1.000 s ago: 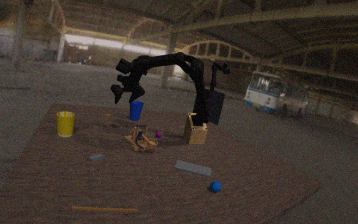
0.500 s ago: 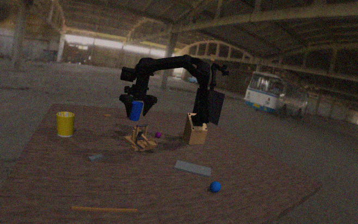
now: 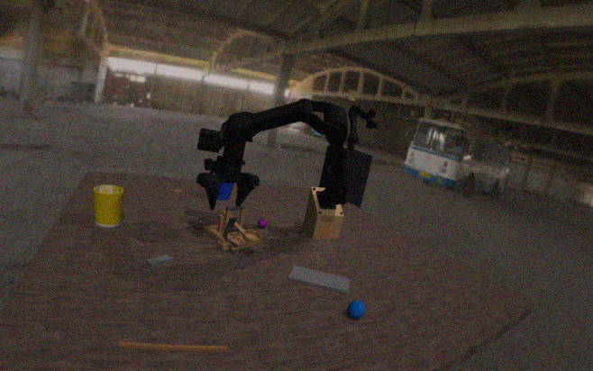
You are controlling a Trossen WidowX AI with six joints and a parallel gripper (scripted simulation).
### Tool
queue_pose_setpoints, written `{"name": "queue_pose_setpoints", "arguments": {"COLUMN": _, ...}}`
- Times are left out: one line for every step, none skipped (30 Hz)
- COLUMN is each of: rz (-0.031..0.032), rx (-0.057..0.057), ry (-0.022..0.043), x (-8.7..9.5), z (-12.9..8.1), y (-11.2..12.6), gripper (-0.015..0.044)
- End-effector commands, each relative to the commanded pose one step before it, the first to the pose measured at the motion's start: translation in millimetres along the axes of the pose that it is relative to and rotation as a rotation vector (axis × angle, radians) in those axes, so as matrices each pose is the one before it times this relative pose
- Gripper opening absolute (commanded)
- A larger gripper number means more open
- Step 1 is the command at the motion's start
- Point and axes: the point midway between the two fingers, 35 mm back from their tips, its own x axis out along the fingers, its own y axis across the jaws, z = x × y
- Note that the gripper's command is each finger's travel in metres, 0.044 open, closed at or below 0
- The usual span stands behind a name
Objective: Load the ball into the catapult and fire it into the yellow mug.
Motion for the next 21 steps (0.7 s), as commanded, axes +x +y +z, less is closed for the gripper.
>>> {"name": "queue_pose_setpoints", "arguments": {"rz": 0.00008, "rx": 0.0079, "ry": 0.00733, "x": 7.83, "z": -0.97, "y": -0.73, "gripper": 0.044}}
{"name": "queue_pose_setpoints", "arguments": {"rz": 0.00001, "rx": 0.0, "ry": -0.00005, "x": 1.65, "z": 0.08, "y": 0.03, "gripper": 0.044}}
{"name": "queue_pose_setpoints", "arguments": {"rz": 0.00001, "rx": 0.0, "ry": -0.00004, "x": 1.65, "z": 0.07, "y": 0.02, "gripper": 0.044}}
{"name": "queue_pose_setpoints", "arguments": {"rz": 0.00001, "rx": 0.0, "ry": -0.00003, "x": 1.65, "z": 0.07, "y": 0.02, "gripper": 0.044}}
{"name": "queue_pose_setpoints", "arguments": {"rz": 0.00001, "rx": 0.0, "ry": -0.00002, "x": 1.65, "z": 0.06, "y": 0.01, "gripper": 0.044}}
{"name": "queue_pose_setpoints", "arguments": {"rz": 0.00002, "rx": 0.0, "ry": -0.00001, "x": 1.65, "z": 0.05, "y": 0.01, "gripper": 0.044}}
{"name": "queue_pose_setpoints", "arguments": {"rz": 0.00002, "rx": 0.0, "ry": 0.0, "x": 1.64, "z": 0.05, "y": 0.0, "gripper": 0.044}}
{"name": "queue_pose_setpoints", "arguments": {"rz": 0.00002, "rx": 0.0, "ry": 0.00001, "x": 1.64, "z": 0.04, "y": -0.01, "gripper": 0.044}}
{"name": "queue_pose_setpoints", "arguments": {"rz": 0.00002, "rx": 0.0, "ry": 0.00002, "x": 1.64, "z": 0.03, "y": -0.01, "gripper": 0.044}}
{"name": "queue_pose_setpoints", "arguments": {"rz": 0.00002, "rx": 0.0, "ry": 0.00002, "x": 1.64, "z": 0.03, "y": -0.02, "gripper": 0.044}}
{"name": "queue_pose_setpoints", "arguments": {"rz": 0.00002, "rx": 0.0, "ry": 0.00003, "x": 1.64, "z": 0.02, "y": -0.03, "gripper": 0.044}}
{"name": "queue_pose_setpoints", "arguments": {"rz": 0.00003, "rx": 0.0, "ry": 0.00004, "x": 1.64, "z": 0.01, "y": -0.03, "gripper": 0.044}}
{"name": "queue_pose_setpoints", "arguments": {"rz": 0.00003, "rx": 0.0, "ry": 0.00005, "x": 1.63, "z": 0.01, "y": -0.04, "gripper": 0.044}}
{"name": "queue_pose_setpoints", "arguments": {"rz": 0.00003, "rx": 0.0, "ry": 0.00006, "x": 1.63, "z": 0.0, "y": -0.05, "gripper": 0.044}}
{"name": "queue_pose_setpoints", "arguments": {"rz": 0.00003, "rx": 0.0, "ry": 0.00007, "x": 1.63, "z": -0.01, "y": -0.05, "gripper": 0.044}}
{"name": "queue_pose_setpoints", "arguments": {"rz": 0.00003, "rx": 0.0, "ry": 0.00008, "x": 1.63, "z": -0.01, "y": -0.06, "gripper": 0.044}}
{"name": "queue_pose_setpoints", "arguments": {"rz": 0.00003, "rx": 0.0, "ry": 0.00009, "x": 1.62, "z": -0.02, "y": -0.07, "gripper": 0.044}}
{"name": "queue_pose_setpoints", "arguments": {"rz": 0.00003, "rx": 0.0, "ry": 0.0001, "x": 1.62, "z": -0.03, "y": -0.07, "gripper": 0.044}}
{"name": "queue_pose_setpoints", "arguments": {"rz": 0.00003, "rx": 0.0, "ry": 0.00011, "x": 1.62, "z": -0.03, "y": -0.08, "gripper": 0.044}}
{"name": "queue_pose_setpoints", "arguments": {"rz": 0.00004, "rx": 0.0, "ry": 0.00012, "x": 1.62, "z": -0.04, "y": -0.09, "gripper": 0.044}}
{"name": "queue_pose_setpoints", "arguments": {"rz": 0.00004, "rx": 0.0, "ry": 0.00013, "x": 1.61, "z": -0.05, "y": -0.09, "gripper": 0.044}}
